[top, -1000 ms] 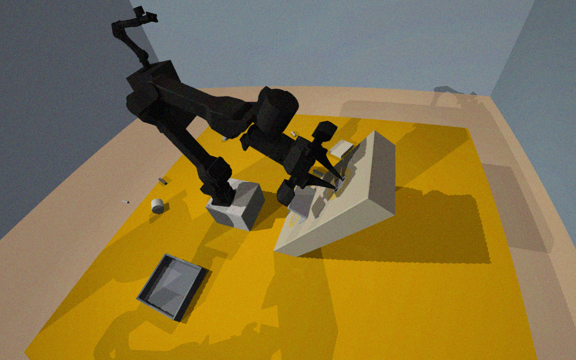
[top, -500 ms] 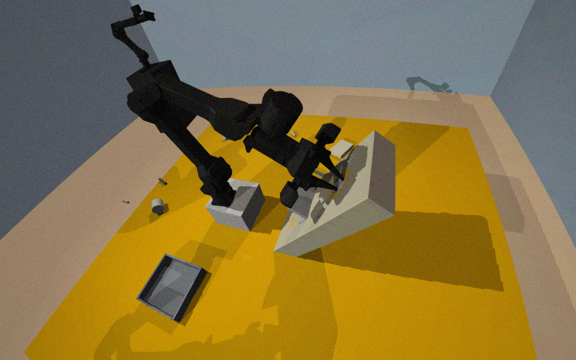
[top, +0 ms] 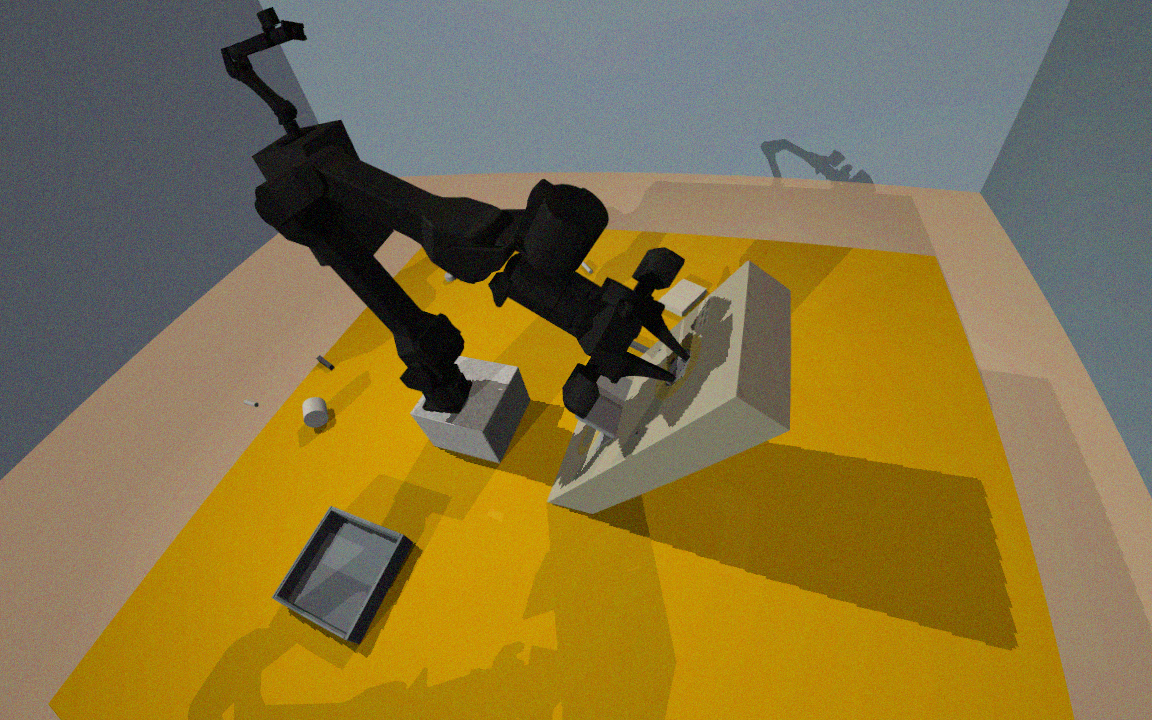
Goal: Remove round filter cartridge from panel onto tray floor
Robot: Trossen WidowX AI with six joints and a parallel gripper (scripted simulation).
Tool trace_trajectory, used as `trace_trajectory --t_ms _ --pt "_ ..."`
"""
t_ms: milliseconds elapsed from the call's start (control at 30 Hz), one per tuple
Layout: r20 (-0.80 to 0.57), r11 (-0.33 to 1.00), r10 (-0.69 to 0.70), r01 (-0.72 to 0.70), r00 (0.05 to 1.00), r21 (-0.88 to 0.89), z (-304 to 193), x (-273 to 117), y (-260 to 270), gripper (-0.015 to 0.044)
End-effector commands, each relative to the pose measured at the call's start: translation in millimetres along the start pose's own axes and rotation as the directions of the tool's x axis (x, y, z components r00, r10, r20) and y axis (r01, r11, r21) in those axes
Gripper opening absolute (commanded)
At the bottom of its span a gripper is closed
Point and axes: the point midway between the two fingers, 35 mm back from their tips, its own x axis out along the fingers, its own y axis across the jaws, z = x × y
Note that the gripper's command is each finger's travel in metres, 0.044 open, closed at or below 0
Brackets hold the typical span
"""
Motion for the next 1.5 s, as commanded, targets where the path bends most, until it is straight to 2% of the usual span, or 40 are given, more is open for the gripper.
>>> trace_trajectory --t_ms 0,133,433,500,600,1033,1467 --pt "0.003 1.000 0.003 -0.003 1.000 0.005 0.8 2.9 0.9 0.0102" --pt "0.003 1.000 0.003 -0.003 1.000 0.005 0.8 3.5 0.9 0.0102" --pt "0.000 1.000 0.000 0.000 1.000 0.000 0.1 0.4 0.0 0.0042" --pt "0.000 1.000 0.000 0.000 1.000 0.000 0.1 0.4 0.0 0.0000" --pt "0.001 1.000 0.000 0.000 1.000 -0.022 0.2 1.2 0.2 0.0000" --pt "0.003 0.893 0.003 -0.001 1.000 -0.450 0.8 4.2 0.9 0.0000" --pt "0.003 0.605 0.003 0.001 1.000 -0.796 0.8 4.5 0.9 0.0000"
